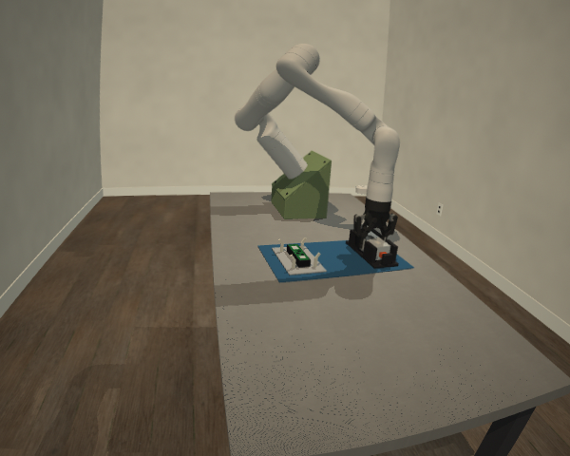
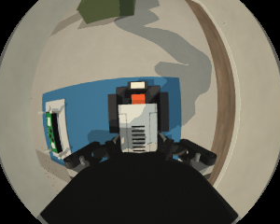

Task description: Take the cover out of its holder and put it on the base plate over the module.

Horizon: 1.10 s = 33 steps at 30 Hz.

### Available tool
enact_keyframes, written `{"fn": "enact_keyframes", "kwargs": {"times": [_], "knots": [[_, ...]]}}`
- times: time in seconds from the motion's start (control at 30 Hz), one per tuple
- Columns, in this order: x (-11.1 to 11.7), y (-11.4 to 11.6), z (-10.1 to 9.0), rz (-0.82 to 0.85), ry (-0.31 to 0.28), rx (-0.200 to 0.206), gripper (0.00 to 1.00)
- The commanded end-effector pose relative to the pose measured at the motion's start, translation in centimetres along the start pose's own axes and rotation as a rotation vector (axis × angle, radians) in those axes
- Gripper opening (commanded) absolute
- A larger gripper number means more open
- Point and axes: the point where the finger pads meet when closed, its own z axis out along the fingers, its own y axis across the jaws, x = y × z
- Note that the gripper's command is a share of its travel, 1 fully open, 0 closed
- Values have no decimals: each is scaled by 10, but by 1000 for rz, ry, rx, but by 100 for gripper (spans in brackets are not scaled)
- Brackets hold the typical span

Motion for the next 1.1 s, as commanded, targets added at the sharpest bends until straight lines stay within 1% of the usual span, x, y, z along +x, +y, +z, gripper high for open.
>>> {"fn": "enact_keyframes", "kwargs": {"times": [0.0, 0.73, 0.77, 1.07], "knots": [[-1, 0, -1, 0, -2, -1, 70], [-1, 0, -1, 0, -2, -1, 70], [-1, 0, -1, 0, -2, -1, 0], [-1, 0, -1, 0, -2, -1, 0]]}}
